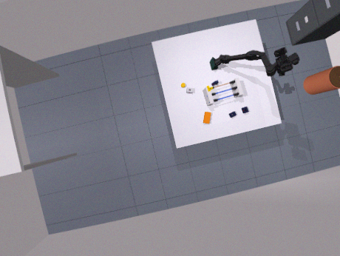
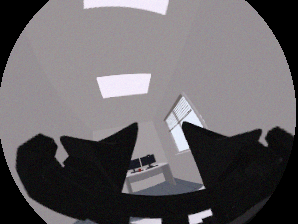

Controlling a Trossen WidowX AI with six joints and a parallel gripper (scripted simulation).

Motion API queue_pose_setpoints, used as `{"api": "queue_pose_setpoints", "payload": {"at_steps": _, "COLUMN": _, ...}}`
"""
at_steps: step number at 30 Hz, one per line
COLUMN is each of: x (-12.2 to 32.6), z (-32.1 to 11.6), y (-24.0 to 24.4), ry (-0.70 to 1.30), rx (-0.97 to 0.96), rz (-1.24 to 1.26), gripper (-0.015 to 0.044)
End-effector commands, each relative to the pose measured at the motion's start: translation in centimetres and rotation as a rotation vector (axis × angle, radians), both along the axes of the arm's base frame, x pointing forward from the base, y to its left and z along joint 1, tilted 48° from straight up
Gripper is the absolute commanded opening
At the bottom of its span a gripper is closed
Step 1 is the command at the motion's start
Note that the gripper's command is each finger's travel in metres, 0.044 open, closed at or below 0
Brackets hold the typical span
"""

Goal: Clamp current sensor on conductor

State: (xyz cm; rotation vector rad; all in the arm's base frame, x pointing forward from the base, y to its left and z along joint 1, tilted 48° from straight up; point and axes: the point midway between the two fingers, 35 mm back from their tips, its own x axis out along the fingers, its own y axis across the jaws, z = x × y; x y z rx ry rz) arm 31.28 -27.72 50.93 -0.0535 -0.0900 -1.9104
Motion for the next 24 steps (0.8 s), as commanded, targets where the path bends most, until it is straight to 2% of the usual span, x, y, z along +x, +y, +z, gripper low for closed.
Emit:
{"api": "queue_pose_setpoints", "payload": {"at_steps": 1, "x": 0.0, "z": 0.1, "y": 0.1, "ry": 0.002, "rx": -0.006, "rz": 0.003, "gripper": 0.0319}}
{"api": "queue_pose_setpoints", "payload": {"at_steps": 6, "x": 0.3, "z": 2.6, "y": 2.0, "ry": 0.053, "rx": -0.149, "rz": 0.111, "gripper": 0.0440}}
{"api": "queue_pose_setpoints", "payload": {"at_steps": 15, "x": 2.0, "z": 4.3, "y": 7.0, "ry": 0.122, "rx": -0.377, "rz": 0.469, "gripper": 0.0440}}
{"api": "queue_pose_setpoints", "payload": {"at_steps": 24, "x": 3.6, "z": 0.7, "y": 13.4, "ry": 0.138, "rx": -0.448, "rz": 0.957, "gripper": 0.0440}}
